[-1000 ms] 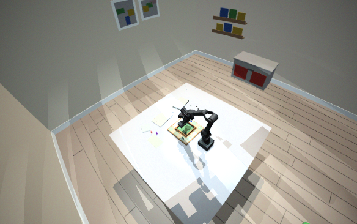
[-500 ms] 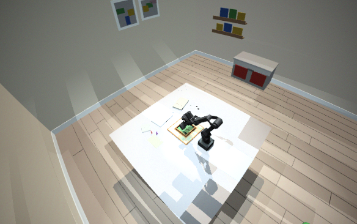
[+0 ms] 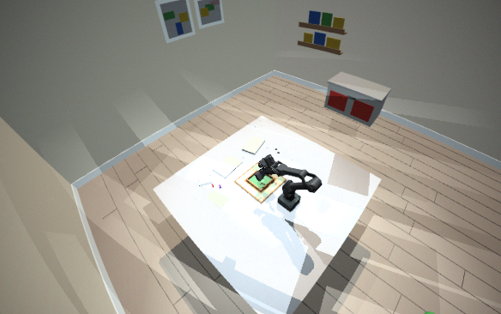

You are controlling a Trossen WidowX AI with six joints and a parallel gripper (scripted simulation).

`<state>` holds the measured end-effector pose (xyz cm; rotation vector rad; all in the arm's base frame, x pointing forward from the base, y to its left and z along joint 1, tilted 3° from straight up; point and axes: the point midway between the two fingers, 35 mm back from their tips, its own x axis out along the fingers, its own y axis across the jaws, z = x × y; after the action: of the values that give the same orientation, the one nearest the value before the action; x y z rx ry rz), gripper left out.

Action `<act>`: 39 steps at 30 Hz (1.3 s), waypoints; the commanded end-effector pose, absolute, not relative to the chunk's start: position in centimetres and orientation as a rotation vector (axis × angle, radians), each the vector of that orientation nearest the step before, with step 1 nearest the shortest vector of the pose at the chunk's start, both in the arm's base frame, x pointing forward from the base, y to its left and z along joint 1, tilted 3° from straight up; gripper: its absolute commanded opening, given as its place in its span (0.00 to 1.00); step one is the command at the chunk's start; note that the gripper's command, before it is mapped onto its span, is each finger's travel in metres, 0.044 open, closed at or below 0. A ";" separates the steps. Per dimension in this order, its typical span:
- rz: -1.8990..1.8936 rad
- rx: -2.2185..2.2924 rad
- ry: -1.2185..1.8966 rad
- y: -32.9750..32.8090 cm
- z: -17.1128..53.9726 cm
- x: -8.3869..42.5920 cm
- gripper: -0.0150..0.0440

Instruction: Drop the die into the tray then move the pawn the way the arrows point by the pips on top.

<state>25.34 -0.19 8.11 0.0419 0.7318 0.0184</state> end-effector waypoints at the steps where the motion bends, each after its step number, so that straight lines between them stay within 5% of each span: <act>1: 0.018 0.042 0.732 -0.2 8.1 25.4 0.25; 7: 0.018 0.042 0.732 -0.2 8.1 25.4 0.25; 24: 0.024 0.038 0.738 -0.4 12.1 25.4 1.00; 39: 0.038 0.030 1.448 -0.1 8.2 27.3 1.00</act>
<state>27.16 -0.16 9.15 0.0414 1.3225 0.0332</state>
